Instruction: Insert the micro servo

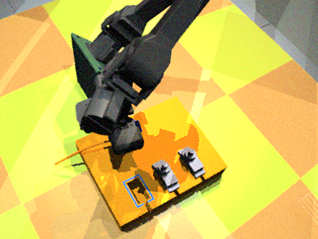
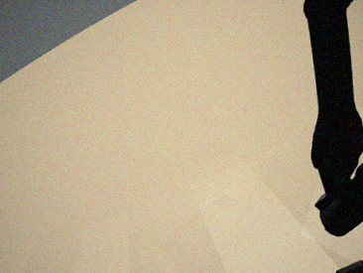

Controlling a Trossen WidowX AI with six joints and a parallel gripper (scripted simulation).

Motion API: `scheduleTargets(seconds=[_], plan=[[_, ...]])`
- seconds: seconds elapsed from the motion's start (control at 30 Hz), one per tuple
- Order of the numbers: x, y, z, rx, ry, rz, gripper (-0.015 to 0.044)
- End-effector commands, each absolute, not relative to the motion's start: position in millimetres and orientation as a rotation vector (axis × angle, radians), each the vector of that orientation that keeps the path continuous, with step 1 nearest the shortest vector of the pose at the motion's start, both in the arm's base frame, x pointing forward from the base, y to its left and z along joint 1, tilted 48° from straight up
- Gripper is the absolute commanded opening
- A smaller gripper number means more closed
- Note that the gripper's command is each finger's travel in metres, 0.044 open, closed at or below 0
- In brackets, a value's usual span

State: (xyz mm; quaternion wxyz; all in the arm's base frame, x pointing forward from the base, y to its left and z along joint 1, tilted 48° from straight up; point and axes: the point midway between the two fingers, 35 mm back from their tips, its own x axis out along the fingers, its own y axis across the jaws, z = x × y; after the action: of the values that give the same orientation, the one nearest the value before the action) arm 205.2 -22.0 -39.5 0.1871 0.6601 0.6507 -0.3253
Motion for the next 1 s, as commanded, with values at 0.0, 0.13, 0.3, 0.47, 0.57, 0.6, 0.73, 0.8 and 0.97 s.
scheduleTargets(seconds=[0.0, 0.13, 0.3, 0.47, 0.57, 0.6, 0.73, 0.8, 0.97], plan=[[205.1, -28.1, -32.6, 1.852, 1.818, -0.905, 0.0], [203.8, -27.6, -31.9, 1.852, 1.818, -0.905, 0.0], [204.9, -27.6, -32.0, 1.852, 1.818, -0.905, 0.0], [218.7, -29.2, -34.8, 1.852, 1.817, -0.904, 0.0], [230.5, -30.8, -37.1, 1.852, 1.817, -0.903, 0.0], [234.6, -31.3, -37.9, 1.853, 1.817, -0.903, 0.0], [240.3, -32.0, -39.1, 1.853, 1.816, -0.903, 0.0], [240.3, -32.4, -39.6, 1.853, 1.816, -0.903, 0.0], [240.4, -35.7, -43.1, 1.849, 1.817, -0.897, 0.0]])
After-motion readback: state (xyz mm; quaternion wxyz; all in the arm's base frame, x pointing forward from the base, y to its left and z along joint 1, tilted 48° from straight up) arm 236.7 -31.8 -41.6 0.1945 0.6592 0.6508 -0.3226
